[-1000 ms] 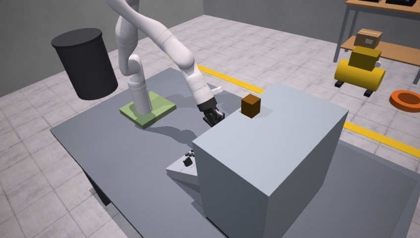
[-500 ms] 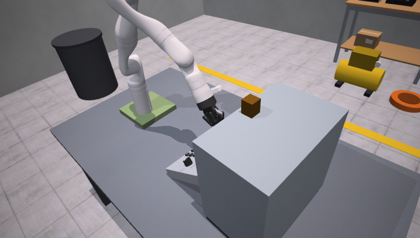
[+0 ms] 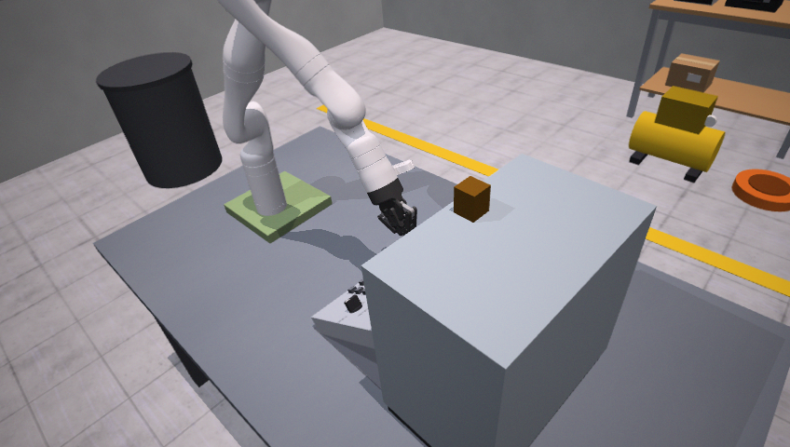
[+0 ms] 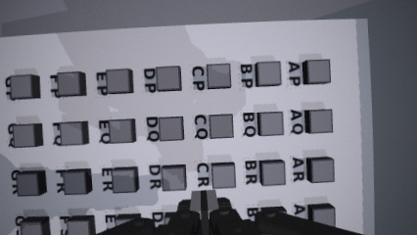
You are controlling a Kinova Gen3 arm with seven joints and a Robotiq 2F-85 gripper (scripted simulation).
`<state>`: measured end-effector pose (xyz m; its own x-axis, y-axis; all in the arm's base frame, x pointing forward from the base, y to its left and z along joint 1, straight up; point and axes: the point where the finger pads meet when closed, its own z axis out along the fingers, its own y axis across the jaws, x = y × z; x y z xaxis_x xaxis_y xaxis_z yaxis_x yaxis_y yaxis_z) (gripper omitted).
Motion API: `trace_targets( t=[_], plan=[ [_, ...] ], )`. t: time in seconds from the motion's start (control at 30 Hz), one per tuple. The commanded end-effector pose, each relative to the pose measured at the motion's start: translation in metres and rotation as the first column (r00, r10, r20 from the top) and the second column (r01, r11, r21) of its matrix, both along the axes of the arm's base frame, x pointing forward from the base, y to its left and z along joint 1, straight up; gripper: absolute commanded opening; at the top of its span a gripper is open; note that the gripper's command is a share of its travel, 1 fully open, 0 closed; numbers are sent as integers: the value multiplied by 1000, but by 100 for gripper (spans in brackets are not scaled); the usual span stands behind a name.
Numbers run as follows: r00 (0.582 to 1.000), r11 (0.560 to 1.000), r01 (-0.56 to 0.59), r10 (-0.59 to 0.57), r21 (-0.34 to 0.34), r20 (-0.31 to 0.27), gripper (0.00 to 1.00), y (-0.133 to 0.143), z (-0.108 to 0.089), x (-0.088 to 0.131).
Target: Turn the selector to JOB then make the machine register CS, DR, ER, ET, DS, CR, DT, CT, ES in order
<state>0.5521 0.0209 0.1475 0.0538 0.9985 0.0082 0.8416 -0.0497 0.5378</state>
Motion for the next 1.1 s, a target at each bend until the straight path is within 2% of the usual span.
trace_targets(
  t=[0.0,0.4,1.07],
  plan=[
    [1000,1000,7,-7,-6,22,10,8,-8,-12],
    [1000,1000,7,-7,-6,22,10,11,-12,-17],
    [1000,1000,7,-7,-6,22,10,11,-30,-5]
  ],
)
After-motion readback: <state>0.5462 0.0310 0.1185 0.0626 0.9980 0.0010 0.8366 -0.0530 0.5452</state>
